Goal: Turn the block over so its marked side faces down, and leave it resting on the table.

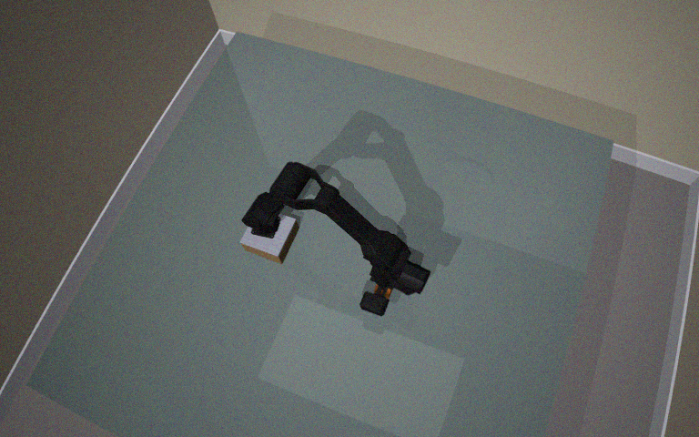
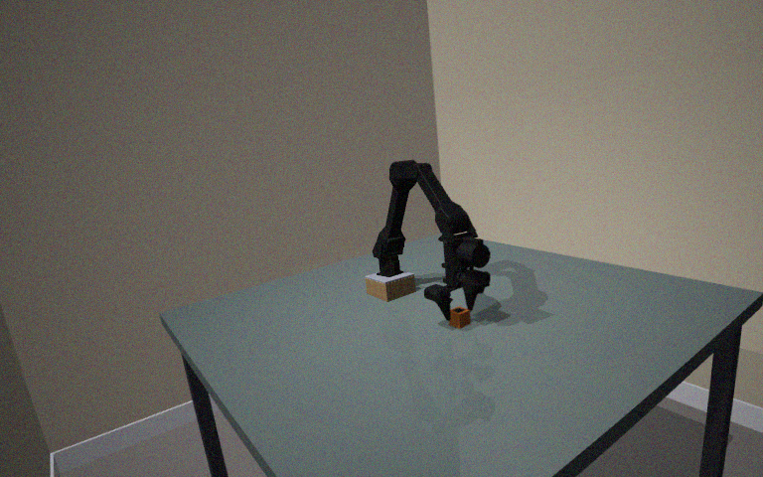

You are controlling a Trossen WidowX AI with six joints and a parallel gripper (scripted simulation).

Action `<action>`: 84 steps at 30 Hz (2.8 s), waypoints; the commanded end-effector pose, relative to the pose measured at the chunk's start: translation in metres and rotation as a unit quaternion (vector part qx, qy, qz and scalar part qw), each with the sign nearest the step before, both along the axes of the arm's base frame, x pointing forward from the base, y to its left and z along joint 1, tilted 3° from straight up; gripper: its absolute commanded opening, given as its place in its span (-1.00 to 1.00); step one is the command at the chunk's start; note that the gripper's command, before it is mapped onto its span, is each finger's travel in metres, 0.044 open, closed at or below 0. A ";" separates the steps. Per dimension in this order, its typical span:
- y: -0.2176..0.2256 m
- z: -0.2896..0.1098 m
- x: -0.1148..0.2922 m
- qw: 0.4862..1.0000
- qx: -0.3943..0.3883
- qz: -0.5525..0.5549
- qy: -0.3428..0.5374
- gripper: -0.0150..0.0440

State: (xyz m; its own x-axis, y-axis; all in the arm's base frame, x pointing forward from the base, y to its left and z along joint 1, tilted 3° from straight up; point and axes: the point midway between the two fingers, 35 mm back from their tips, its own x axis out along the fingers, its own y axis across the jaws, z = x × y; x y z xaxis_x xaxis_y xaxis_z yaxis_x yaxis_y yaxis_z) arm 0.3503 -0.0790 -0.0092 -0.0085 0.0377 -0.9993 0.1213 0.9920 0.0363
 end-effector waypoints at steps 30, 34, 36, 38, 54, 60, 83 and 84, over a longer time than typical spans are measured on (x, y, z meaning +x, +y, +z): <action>-0.001 0.028 -0.001 1.000 -0.002 -0.001 0.002 -0.49; -0.001 0.027 -0.001 1.000 -0.003 -0.002 -0.003 -0.49; -0.001 0.026 0.000 1.000 -0.004 -0.003 -0.017 -0.49; -0.001 0.024 0.000 0.999 -0.006 -0.004 -0.033 -0.49; -0.002 0.018 0.000 0.987 -0.021 -0.009 -0.157 -0.49; -0.001 0.018 -0.002 0.979 -0.027 -0.010 -0.203 -0.49; -0.003 -0.004 0.005 0.945 -0.043 -0.015 -0.324 -0.49; -0.003 -0.005 0.005 0.942 -0.043 -0.015 -0.331 -0.49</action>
State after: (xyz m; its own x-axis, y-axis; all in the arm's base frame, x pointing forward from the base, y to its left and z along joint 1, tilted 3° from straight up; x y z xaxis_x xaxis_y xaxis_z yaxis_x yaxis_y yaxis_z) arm 0.3544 -0.0828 -0.0072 0.5762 -0.0531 -0.8156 0.1276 0.9915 0.0256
